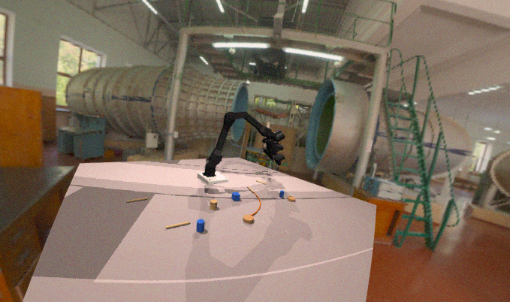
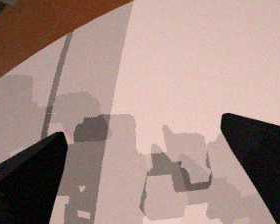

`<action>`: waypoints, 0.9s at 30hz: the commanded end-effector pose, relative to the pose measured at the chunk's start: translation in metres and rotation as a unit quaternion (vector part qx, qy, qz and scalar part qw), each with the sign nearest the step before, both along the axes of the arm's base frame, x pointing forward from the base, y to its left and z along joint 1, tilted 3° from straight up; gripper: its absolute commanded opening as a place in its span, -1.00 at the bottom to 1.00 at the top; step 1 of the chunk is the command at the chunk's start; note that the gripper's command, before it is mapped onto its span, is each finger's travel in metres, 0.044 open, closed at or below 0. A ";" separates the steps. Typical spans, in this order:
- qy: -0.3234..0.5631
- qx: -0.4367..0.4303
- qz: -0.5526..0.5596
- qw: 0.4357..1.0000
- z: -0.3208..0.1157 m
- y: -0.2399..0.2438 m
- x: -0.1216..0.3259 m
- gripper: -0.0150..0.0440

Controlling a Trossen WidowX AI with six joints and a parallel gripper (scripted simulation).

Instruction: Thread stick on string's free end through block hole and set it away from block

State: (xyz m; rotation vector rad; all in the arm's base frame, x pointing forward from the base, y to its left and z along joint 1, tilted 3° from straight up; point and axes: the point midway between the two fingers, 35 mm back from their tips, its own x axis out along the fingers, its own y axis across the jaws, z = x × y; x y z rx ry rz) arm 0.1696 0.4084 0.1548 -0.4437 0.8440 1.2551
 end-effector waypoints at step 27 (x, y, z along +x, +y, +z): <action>-0.044 -0.344 0.101 0.933 -0.061 -0.435 0.120 1.00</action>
